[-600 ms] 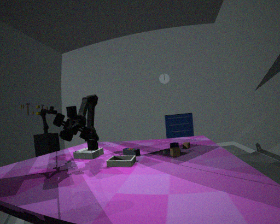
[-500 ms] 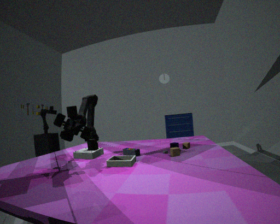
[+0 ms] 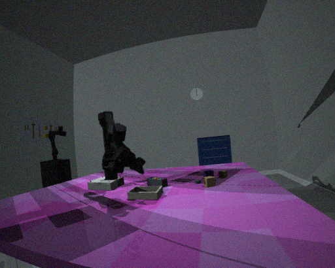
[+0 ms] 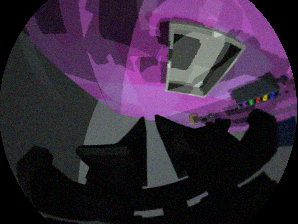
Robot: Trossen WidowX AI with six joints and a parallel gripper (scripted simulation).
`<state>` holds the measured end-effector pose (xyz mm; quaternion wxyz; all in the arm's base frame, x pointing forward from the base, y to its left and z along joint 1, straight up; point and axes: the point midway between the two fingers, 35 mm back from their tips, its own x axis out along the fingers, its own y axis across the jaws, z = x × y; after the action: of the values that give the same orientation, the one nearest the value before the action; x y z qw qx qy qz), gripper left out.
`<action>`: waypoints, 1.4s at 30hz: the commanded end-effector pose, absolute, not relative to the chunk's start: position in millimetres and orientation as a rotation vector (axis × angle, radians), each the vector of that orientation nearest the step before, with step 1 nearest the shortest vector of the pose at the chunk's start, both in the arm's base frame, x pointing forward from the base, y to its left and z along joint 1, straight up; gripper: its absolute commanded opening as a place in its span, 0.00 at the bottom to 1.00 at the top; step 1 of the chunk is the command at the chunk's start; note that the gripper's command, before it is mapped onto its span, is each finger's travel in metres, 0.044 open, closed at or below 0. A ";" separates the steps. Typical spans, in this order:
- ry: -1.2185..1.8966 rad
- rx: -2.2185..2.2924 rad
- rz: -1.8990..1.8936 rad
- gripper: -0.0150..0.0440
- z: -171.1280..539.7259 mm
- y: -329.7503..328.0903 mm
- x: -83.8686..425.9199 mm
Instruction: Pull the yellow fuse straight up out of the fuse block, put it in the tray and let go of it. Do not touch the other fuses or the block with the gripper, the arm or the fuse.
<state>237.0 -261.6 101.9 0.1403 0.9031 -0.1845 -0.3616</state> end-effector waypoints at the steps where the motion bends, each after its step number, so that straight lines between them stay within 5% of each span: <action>1: -0.239 2.548 -1.227 0.37 83.9 -213.0 266.8; 16: 0.800 1.704 -1.625 0.37 70.6 -17.5 261.6; 42: 0.827 1.662 -1.628 0.37 56.8 -13.9 260.3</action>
<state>260.5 -13.1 61.2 0.3280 0.6383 0.3161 -0.6205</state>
